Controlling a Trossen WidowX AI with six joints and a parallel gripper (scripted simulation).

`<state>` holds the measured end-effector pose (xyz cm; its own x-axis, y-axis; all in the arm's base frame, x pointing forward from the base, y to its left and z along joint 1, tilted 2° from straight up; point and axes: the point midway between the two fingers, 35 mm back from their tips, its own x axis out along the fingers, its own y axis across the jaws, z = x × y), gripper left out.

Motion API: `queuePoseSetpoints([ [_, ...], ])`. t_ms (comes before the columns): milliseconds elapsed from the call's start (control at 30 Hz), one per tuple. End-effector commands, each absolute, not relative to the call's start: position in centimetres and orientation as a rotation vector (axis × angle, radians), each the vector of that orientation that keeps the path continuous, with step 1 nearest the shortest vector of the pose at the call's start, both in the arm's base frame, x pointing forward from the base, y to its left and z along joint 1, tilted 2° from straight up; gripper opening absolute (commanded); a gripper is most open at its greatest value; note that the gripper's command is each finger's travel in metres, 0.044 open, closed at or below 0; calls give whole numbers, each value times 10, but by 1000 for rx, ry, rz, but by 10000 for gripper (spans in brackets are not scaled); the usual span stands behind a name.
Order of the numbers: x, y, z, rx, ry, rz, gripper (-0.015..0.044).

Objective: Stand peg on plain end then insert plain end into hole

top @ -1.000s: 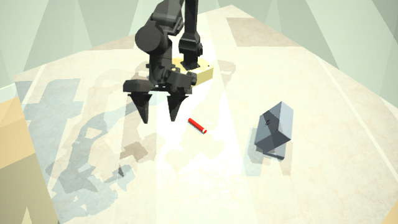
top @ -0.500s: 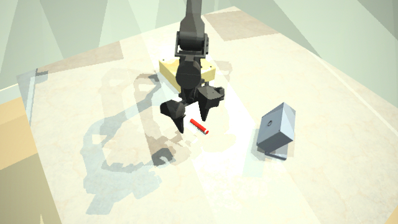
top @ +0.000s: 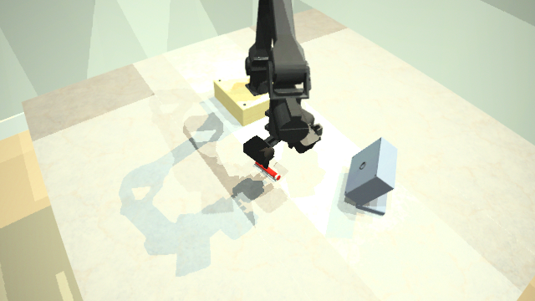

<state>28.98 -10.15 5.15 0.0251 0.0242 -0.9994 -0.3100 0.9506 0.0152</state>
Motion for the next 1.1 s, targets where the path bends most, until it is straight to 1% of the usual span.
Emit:
queuePoseSetpoints([
  [0, 287, -102, 49, -225, 1545, 254, 440],
  [1067, 289, -102, -3, -223, 1547, 251, 440],
])
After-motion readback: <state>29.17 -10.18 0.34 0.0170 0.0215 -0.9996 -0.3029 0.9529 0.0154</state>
